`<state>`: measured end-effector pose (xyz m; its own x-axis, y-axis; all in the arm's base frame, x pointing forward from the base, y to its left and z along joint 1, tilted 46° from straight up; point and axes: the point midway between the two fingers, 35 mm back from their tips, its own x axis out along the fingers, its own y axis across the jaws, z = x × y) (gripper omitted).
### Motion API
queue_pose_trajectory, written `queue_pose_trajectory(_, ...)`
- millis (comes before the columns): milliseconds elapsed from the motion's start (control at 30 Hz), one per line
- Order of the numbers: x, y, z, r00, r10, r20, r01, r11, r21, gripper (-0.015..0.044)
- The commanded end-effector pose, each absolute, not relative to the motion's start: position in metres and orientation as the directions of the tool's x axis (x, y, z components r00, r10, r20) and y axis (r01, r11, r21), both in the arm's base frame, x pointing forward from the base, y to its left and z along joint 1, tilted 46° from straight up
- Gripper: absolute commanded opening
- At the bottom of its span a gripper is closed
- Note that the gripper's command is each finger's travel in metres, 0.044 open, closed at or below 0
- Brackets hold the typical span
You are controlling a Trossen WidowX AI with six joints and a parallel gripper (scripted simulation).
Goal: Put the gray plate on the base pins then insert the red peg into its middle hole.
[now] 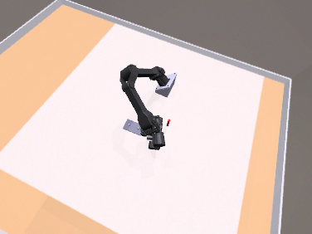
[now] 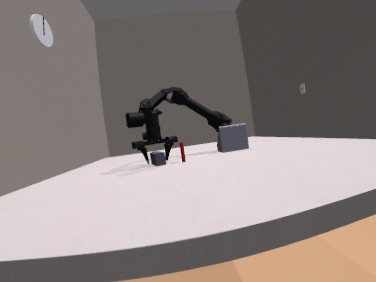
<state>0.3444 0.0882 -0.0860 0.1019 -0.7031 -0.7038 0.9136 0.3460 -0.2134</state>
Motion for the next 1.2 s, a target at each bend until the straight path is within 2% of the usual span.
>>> queue_pose_trajectory(0, 0.344, 0.087, -0.087, 0.104, -0.706, -0.701, 0.912, 0.349, -0.216, 0.0230)
queue_pose_trajectory(167, 0.344, 0.087, -0.087, 0.104, -0.706, -0.701, 0.912, 0.349, -0.216, 0.0099)
queue_pose_trajectory(633, 0.344, 0.087, -0.087, 0.104, -0.706, -0.701, 0.912, 0.349, -0.216, 0.0005)
queue_pose_trajectory(1167, 0.345, 0.112, -0.065, 0.104, -0.702, -0.705, 0.911, 0.351, -0.215, 0.0000)
